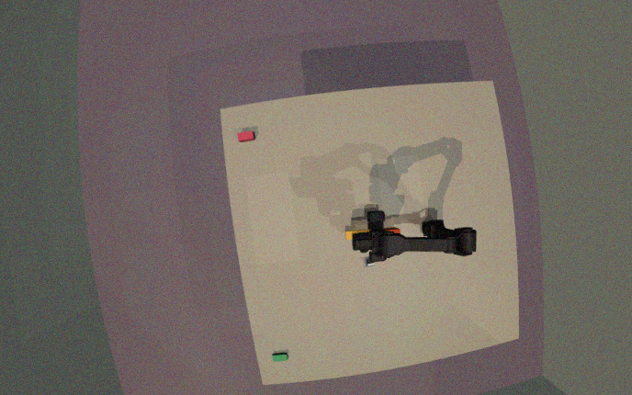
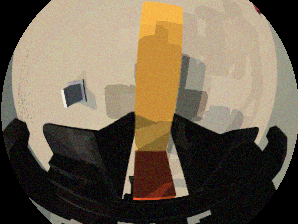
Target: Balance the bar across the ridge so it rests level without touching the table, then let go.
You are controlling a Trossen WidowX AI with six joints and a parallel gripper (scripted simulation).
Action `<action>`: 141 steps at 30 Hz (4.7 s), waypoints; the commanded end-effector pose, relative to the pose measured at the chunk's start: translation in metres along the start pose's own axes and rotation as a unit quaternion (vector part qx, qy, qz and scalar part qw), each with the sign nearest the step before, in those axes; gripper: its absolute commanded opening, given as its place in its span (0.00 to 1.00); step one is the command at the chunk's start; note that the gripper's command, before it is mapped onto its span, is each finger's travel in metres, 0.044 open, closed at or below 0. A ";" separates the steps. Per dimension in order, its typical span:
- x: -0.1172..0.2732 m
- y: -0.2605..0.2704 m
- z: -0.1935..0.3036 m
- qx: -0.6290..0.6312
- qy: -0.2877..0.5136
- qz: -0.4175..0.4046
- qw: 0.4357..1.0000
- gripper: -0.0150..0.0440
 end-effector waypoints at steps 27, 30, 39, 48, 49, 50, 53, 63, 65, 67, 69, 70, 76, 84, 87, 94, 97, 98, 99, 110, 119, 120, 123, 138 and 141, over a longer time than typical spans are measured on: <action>0.020 0.066 -0.032 -0.427 -0.003 -0.005 0.904 0.25; 0.020 0.075 -0.034 -0.480 -0.002 -0.006 0.877 0.25; 0.021 0.098 -0.033 -0.628 -0.001 -0.007 0.778 0.25; 0.017 0.106 -0.027 -0.678 0.000 -0.007 0.735 0.25; 0.015 0.106 -0.027 -0.678 0.000 -0.007 0.735 0.25; 0.014 0.106 -0.027 -0.678 0.000 -0.007 0.735 0.25; 0.009 0.107 -0.027 -0.678 0.000 -0.007 0.735 0.25; -0.007 0.106 -0.024 -0.679 0.000 -0.007 0.734 0.25; -0.010 0.106 -0.024 -0.679 0.000 -0.007 0.734 0.25; -0.013 0.106 -0.023 -0.679 0.000 -0.007 0.734 0.25; -0.016 0.106 -0.022 -0.679 0.000 -0.007 0.734 0.25; -0.018 0.106 -0.022 -0.679 0.000 -0.007 0.734 0.25; -0.023 0.106 -0.021 -0.680 0.000 -0.007 0.733 0.25; -0.023 0.106 -0.021 -0.680 0.000 -0.007 0.733 0.25; -0.023 0.106 -0.021 -0.680 0.000 -0.007 0.733 0.25; -0.024 0.106 -0.021 -0.680 0.000 -0.007 0.733 0.25; -0.024 0.106 -0.021 -0.680 0.000 -0.007 0.733 0.25; -0.024 0.106 -0.021 -0.680 0.000 -0.007 0.733 0.25; -0.024 0.106 -0.021 -0.680 0.000 -0.007 0.733 0.25; -0.025 0.106 -0.021 -0.680 0.000 -0.007 0.733 0.25; -0.026 0.106 -0.021 -0.680 0.000 -0.007 0.733 0.25; -0.026 0.106 -0.021 -0.680 0.000 -0.007 0.733 0.25; -0.026 0.106 -0.021 -0.680 0.000 -0.007 0.733 0.25; -0.027 0.106 -0.021 -0.680 0.000 -0.007 0.733 0.25; -0.028 0.106 -0.021 -0.680 0.000 -0.007 0.733 0.25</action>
Point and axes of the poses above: the point midway between the two fingers, 35 mm back from their tips, its own x axis back along the fingers, its own y axis across the jaws, z = x × y, the point moved 8 cm from there along x, back along the fingers, and after that the axes turned 8 degrees about x, right-handed, at the moved point
